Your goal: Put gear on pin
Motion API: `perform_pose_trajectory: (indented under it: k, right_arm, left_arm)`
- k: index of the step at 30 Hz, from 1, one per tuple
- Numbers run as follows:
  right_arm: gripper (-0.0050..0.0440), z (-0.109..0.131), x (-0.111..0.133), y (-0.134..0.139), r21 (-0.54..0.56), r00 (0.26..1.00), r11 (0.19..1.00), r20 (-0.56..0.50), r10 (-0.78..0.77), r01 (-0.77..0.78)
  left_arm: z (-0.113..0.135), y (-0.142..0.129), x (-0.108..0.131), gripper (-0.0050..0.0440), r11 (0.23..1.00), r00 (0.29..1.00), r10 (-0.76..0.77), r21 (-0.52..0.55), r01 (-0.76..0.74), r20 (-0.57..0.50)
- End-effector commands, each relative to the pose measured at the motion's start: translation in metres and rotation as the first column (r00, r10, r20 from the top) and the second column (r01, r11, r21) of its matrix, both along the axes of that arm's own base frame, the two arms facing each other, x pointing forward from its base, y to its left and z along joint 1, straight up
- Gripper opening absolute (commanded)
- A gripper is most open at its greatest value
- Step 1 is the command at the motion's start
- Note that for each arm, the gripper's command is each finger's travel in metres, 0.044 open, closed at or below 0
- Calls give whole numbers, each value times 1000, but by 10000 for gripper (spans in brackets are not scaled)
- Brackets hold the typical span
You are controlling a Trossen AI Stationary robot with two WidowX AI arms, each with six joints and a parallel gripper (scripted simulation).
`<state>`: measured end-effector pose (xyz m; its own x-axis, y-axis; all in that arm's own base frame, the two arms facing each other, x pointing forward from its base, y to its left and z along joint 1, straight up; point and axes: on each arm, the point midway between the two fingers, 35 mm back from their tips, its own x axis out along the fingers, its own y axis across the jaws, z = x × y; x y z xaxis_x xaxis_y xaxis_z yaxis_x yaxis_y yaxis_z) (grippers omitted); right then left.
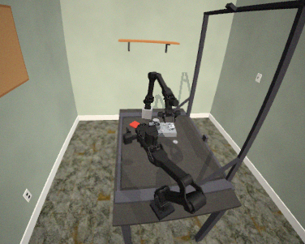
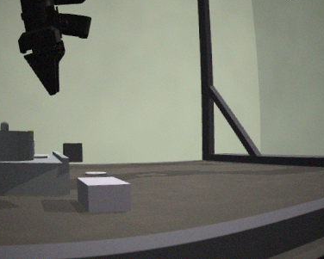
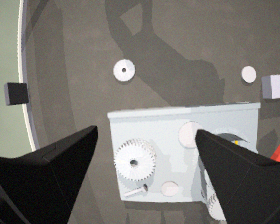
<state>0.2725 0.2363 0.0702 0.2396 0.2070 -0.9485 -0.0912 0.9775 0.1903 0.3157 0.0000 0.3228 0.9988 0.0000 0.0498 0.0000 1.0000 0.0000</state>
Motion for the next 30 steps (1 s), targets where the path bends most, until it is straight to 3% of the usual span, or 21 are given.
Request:
perform_pose_trajectory:
  k: [1, 11, 30]
  right_arm:
    - [375, -8, -14, 14, -37, 998, 999, -60, 9, -12]
    - [375, -41, -59, 29, -194, 974, 980, -224, -6, -39]
    - [375, -40, -62, 28, -191, 973, 981, -229, -4, -41]
  left_arm:
    - [9, 0, -2, 400, 1000, 1000, 0, 0, 0, 22]
    - [9, 0, -2, 400, 1000, 1000, 0, 0, 0, 22]
    - [9, 0, -2, 400, 1000, 1000, 0, 0, 0, 22]
